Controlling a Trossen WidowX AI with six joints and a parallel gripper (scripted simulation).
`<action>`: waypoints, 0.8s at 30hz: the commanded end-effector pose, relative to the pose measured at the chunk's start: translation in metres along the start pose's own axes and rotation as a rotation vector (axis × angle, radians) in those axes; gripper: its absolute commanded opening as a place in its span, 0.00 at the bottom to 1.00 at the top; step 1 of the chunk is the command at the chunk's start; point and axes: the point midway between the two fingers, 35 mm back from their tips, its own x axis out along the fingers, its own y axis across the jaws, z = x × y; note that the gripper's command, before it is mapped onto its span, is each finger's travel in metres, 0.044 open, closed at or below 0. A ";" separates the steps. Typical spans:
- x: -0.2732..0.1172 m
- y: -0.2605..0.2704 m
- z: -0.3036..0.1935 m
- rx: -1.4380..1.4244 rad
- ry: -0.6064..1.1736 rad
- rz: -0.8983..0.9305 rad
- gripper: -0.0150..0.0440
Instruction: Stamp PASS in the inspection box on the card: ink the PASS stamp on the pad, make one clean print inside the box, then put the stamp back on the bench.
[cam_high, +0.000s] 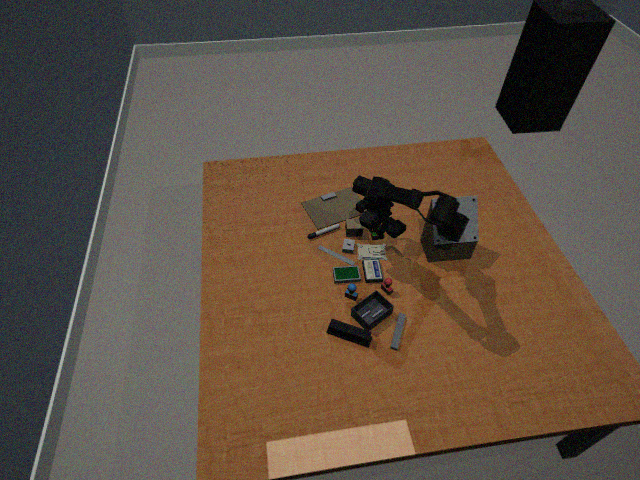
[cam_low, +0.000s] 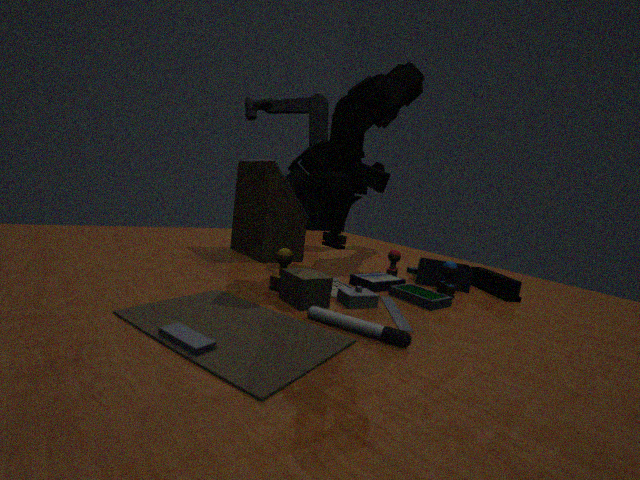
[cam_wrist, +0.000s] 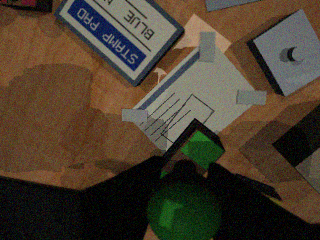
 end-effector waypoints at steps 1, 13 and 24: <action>0.001 -0.001 -0.002 -0.012 0.001 -0.002 0.25; 0.009 -0.002 -0.002 -0.012 0.000 -0.003 0.25; 0.017 -0.002 -0.002 -0.012 -0.002 -0.004 0.25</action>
